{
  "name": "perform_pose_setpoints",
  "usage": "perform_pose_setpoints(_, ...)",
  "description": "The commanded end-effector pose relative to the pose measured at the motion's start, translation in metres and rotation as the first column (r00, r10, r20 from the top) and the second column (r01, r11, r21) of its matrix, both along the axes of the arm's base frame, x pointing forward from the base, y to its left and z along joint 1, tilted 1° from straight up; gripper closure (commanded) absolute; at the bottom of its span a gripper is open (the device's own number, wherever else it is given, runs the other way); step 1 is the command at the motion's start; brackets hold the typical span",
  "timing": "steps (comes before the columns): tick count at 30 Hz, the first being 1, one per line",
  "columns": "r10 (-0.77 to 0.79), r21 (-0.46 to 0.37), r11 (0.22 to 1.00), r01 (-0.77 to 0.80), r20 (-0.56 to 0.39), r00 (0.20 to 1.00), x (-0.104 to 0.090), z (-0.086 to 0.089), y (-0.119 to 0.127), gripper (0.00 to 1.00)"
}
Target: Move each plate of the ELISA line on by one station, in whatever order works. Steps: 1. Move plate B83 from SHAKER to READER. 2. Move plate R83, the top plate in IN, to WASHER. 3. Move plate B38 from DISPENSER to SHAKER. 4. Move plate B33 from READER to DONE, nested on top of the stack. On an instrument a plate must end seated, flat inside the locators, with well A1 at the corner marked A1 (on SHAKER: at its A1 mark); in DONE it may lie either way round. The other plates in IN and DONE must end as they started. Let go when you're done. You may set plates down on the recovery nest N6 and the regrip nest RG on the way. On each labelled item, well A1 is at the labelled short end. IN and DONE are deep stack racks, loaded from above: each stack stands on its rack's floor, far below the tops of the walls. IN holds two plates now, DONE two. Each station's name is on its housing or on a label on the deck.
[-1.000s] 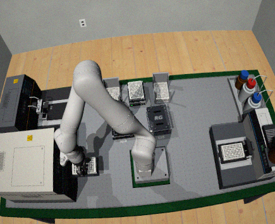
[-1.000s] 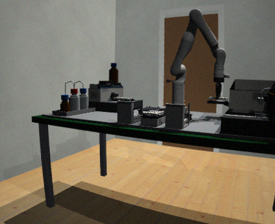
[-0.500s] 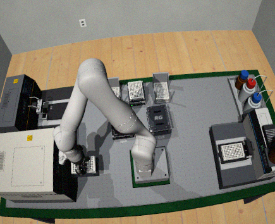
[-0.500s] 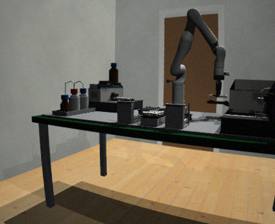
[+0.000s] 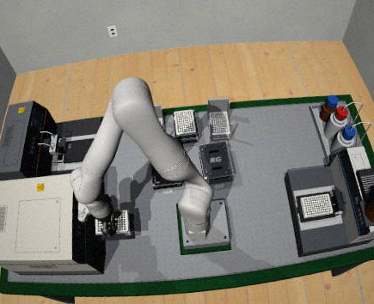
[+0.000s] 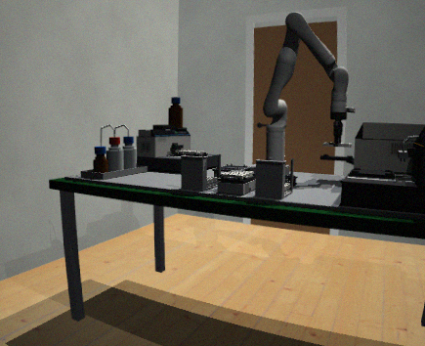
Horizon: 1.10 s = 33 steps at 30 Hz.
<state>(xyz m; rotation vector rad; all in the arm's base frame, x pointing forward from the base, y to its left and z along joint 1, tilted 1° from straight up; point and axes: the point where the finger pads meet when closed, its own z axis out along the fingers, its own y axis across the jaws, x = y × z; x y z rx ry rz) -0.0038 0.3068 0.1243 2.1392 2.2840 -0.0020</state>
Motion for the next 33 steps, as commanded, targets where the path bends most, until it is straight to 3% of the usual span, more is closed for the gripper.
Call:
perform_pose_setpoints(1,0.0,0.001,1.0,0.0,0.0,1.0,0.0,0.006,0.0,0.06)
perform_pose_setpoints(33,0.0,0.001,1.0,0.0,0.0,1.0,0.0,0.043,0.001,0.06)
